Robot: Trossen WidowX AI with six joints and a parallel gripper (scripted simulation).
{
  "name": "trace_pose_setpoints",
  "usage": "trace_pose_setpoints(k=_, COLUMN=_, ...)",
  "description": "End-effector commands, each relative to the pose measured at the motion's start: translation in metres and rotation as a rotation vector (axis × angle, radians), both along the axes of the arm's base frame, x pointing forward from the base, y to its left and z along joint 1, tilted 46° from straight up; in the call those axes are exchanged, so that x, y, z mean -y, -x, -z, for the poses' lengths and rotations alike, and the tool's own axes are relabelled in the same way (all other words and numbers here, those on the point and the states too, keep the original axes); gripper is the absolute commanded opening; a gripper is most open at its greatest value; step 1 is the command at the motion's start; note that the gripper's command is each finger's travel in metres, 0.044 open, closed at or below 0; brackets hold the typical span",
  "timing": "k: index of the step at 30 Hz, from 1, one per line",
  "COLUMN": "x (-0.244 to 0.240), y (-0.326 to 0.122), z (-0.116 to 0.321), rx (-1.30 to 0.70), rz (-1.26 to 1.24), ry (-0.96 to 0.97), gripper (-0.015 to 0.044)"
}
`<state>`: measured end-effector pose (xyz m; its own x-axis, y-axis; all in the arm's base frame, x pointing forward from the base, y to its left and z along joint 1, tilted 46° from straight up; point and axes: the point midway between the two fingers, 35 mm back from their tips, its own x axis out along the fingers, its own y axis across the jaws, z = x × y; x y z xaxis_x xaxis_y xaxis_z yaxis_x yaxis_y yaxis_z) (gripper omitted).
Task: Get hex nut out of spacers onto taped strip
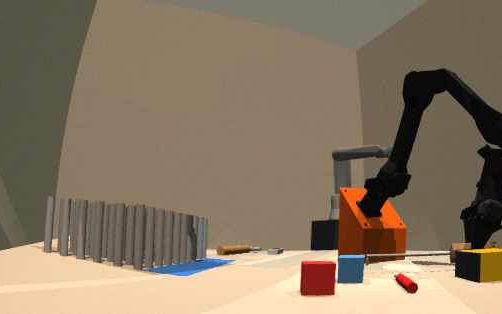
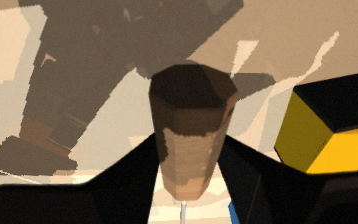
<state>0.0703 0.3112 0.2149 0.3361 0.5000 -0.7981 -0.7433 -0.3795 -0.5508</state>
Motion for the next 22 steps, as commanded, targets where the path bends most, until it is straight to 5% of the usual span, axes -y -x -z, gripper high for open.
trace_pose_setpoints(k=1, x=-0.0019, y=-0.0002, z=0.0045, rx=-0.001, rz=-0.004, ry=0.003, gripper=0.0)
trace_pose_setpoints(k=6, x=-0.0047, y=-0.0009, z=0.0092, rx=-0.001, rz=-0.004, ry=0.003, gripper=0.0)
trace_pose_setpoints(k=22, x=-0.0038, y=-0.0009, z=0.0059, rx=0.0, rz=0.0, ry=0.0, gripper=0.042)
